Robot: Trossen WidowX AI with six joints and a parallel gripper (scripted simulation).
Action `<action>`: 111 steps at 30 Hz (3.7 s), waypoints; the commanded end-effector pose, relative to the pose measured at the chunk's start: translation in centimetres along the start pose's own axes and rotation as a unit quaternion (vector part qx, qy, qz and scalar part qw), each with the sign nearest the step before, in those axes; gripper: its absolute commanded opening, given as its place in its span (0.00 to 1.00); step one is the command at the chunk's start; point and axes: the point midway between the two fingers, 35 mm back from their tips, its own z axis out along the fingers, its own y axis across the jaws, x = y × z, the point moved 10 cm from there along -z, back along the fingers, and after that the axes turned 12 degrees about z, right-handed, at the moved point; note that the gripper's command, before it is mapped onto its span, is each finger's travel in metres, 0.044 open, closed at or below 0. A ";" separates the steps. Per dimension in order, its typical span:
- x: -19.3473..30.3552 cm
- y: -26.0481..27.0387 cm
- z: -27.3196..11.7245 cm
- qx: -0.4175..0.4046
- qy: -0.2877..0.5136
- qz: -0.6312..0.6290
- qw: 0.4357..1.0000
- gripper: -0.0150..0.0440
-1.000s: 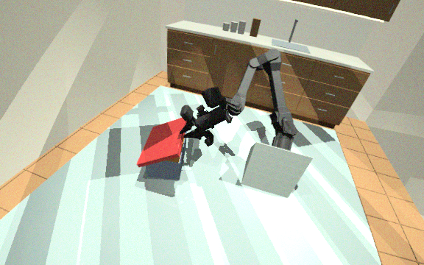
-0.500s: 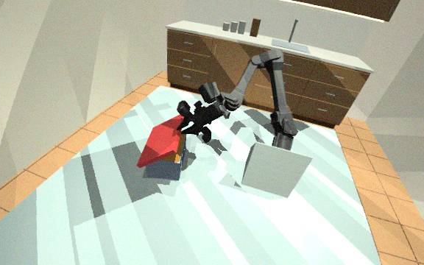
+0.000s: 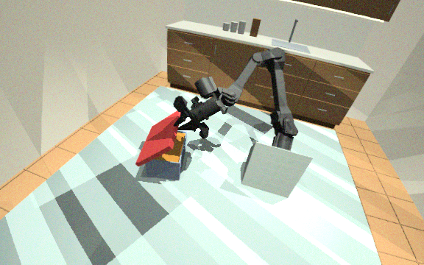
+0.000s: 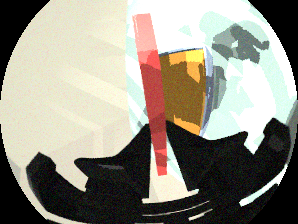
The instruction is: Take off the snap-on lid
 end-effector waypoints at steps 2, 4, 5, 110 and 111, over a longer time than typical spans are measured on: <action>0.1 1.2 -0.5 -0.011 0.001 0.006 1.000 0.25; 0.2 1.4 -0.7 -0.011 0.001 0.006 1.000 0.25; 0.2 1.5 -0.8 -0.011 0.001 0.006 1.000 0.25; 15.8 -2.0 -3.7 -0.011 0.005 0.010 1.000 0.25; 16.0 -2.0 -3.7 -0.011 0.005 0.010 1.000 0.25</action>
